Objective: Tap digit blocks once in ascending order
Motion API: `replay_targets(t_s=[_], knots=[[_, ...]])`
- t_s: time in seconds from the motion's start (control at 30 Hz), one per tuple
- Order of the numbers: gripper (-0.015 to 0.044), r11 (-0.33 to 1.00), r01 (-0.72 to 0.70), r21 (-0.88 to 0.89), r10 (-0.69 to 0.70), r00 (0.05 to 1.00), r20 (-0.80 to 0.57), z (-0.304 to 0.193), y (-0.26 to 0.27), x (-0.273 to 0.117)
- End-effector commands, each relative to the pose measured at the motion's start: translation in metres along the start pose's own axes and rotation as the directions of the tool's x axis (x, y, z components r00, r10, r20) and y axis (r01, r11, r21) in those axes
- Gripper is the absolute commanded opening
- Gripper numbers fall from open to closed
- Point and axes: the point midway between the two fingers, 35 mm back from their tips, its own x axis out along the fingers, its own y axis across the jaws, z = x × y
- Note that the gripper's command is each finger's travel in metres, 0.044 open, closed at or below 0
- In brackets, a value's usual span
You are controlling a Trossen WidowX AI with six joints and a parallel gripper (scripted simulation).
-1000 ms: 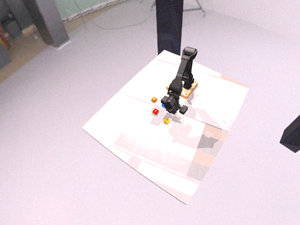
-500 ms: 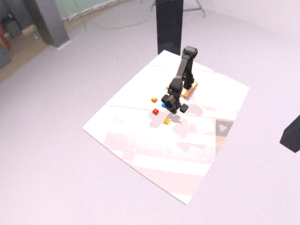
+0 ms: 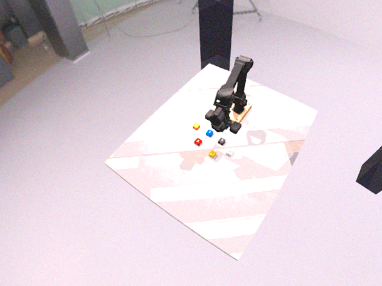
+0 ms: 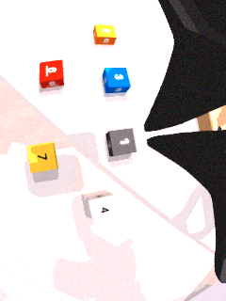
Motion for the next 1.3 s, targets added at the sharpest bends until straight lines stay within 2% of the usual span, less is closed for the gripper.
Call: replay_targets(t_s=[0.0, 0.33, 0.53, 0.77, 1.27], knots=[[0.002, 1.0, 0.006, 0.0, -0.006, 1.0, -0.015, -0.002, -0.003, -0.006], [0.002, 1.0, 0.016, -0.001, -0.016, 1.0, -0.017, -0.026, -0.099, -0.007], [0.002, 1.0, 0.017, -0.001, -0.017, 1.0, -0.017, -0.027, -0.101, -0.005], [0.002, 1.0, 0.016, -0.001, -0.016, 1.0, -0.017, -0.028, -0.102, 0.072], [0.002, 1.0, 0.016, -0.001, -0.016, 1.0, -0.018, -0.028, -0.102, 0.088]])
